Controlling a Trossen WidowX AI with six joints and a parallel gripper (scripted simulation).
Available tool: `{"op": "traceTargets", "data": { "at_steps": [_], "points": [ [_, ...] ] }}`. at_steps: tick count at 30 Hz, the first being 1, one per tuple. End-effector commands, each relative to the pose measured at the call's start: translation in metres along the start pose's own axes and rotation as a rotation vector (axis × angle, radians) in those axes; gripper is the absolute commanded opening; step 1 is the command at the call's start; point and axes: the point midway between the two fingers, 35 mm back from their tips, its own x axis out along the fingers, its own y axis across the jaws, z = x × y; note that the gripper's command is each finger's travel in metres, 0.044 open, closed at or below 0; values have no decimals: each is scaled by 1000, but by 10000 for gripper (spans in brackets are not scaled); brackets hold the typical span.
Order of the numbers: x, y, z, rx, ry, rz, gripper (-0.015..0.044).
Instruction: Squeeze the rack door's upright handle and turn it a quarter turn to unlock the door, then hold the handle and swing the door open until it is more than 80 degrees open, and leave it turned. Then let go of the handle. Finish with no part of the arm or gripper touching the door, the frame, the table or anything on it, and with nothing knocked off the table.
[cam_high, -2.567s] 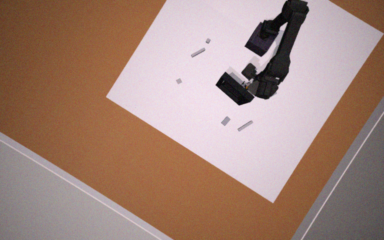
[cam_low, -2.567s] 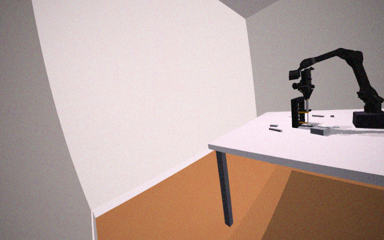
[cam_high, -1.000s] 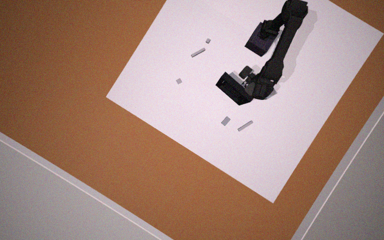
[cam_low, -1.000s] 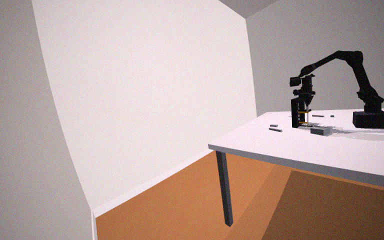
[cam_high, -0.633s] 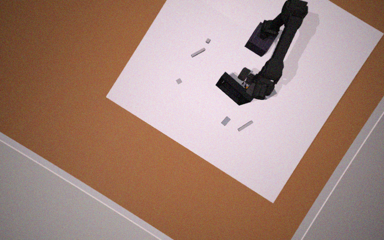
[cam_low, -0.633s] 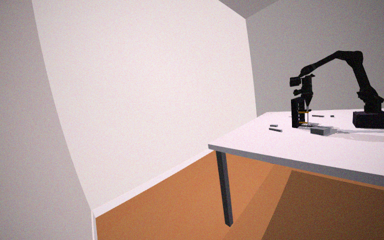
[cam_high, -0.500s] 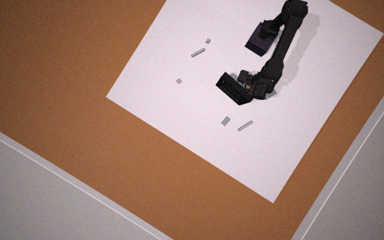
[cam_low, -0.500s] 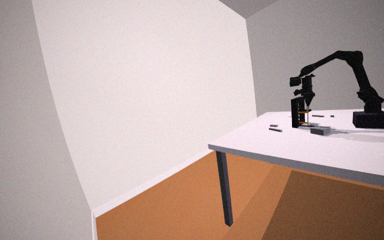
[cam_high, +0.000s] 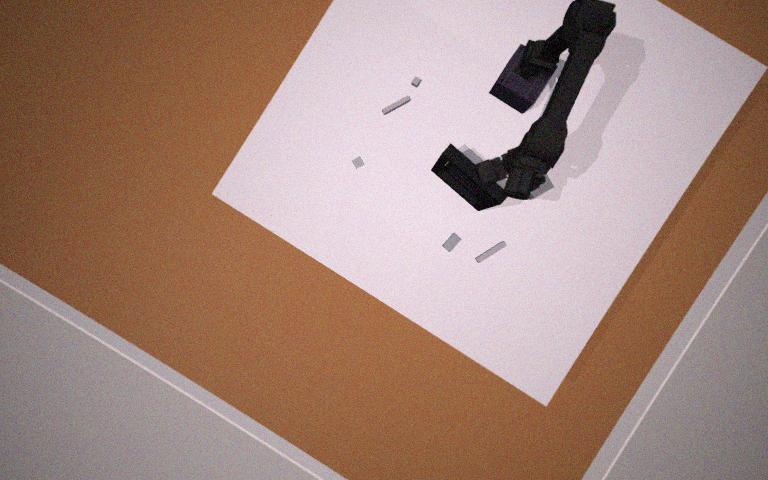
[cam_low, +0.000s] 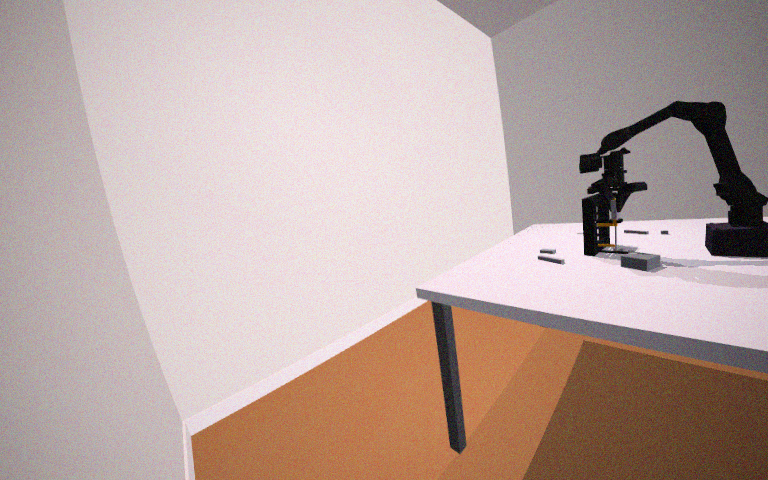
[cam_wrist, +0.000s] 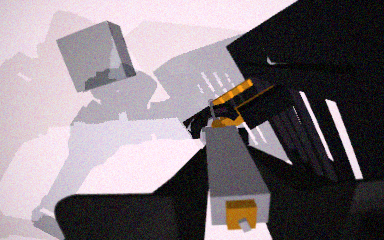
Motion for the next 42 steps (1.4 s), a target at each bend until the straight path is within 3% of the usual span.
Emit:
{"op": "traceTargets", "data": {
  "at_steps": [1,14,23,33,42],
  "points": [
    [0,0,0,-178,-1,-1,10],
    [0,0,0,-810,-1,-1,10],
    [0,0,0,-842,-1,-1,10],
    [0,0,0,-842,-1,-1,273],
    [0,0,0,-521,-1,-1,282]
  ]
}}
